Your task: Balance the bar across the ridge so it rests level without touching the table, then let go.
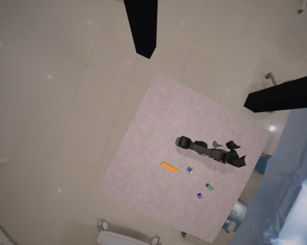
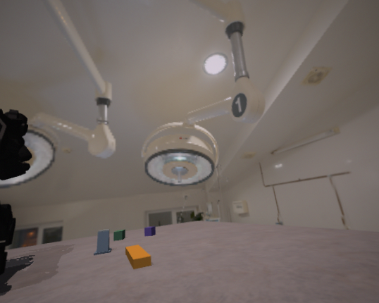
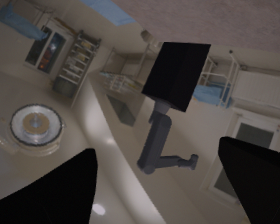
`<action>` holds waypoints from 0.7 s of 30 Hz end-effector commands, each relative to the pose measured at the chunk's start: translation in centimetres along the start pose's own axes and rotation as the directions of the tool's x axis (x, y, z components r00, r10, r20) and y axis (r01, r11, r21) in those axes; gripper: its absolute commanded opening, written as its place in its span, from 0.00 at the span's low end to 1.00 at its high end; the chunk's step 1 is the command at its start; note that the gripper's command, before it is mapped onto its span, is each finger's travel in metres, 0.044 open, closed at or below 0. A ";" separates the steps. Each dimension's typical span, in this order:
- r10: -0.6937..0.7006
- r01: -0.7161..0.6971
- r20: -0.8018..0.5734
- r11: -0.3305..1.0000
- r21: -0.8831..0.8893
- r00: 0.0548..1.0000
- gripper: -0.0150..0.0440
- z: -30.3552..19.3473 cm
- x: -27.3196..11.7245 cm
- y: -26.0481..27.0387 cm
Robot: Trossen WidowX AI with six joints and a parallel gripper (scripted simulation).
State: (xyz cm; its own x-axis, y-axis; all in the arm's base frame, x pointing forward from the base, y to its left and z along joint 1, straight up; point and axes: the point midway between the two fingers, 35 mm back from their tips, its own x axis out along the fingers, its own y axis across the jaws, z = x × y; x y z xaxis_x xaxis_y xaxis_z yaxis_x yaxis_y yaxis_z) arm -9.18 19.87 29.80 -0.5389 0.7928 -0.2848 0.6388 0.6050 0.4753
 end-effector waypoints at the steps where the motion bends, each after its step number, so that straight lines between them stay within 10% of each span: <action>1: 0.042 -0.038 0.048 0.996 -0.083 0.998 0.79 0.6 0.0 1.4; 21: 0.198 -0.010 0.338 0.875 -0.484 0.920 0.79 6.2 -0.7 7.9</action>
State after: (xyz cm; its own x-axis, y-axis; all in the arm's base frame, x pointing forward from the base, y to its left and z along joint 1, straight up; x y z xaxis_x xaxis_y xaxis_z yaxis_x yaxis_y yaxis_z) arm -1.46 24.20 28.39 -0.2262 0.8700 -0.4381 0.3504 0.4923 0.7968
